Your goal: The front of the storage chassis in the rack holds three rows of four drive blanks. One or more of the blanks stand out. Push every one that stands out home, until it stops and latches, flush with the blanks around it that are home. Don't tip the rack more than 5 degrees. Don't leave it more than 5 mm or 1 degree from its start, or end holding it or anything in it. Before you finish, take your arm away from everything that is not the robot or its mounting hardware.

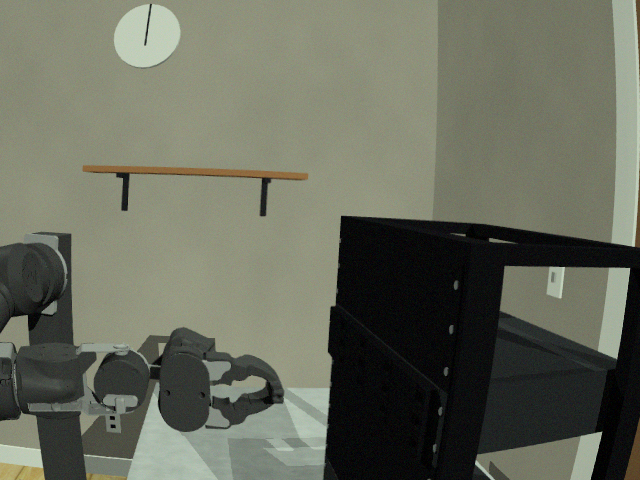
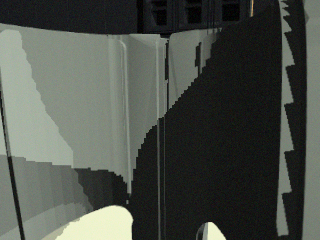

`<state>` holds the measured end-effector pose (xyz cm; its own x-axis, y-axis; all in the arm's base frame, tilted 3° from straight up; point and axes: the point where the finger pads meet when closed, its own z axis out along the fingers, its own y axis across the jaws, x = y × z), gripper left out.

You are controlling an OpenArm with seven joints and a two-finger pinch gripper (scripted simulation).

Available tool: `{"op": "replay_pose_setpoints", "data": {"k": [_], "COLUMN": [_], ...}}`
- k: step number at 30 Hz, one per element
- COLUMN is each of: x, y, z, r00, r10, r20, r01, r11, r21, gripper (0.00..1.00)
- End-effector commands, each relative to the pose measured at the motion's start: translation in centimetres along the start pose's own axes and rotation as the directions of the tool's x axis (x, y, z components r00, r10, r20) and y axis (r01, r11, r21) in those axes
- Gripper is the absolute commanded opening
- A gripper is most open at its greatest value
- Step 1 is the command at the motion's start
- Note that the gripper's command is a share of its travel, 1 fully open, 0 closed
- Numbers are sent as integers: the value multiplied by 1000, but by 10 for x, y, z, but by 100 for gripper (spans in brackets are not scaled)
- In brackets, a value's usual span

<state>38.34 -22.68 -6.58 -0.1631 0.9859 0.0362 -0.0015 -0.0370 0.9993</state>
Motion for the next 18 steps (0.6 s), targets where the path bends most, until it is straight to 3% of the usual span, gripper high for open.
{"op": "replay_pose_setpoints", "data": {"k": [1,18], "x": [-1,-2], "y": [6,5], "z": [-3,-32], "r00": [1000,1000], "r10": [5,5], "r20": [5,6], "r01": [-5,-5], "r11": [1000,1000], "r21": [-22,-22], "gripper": [0,0]}}
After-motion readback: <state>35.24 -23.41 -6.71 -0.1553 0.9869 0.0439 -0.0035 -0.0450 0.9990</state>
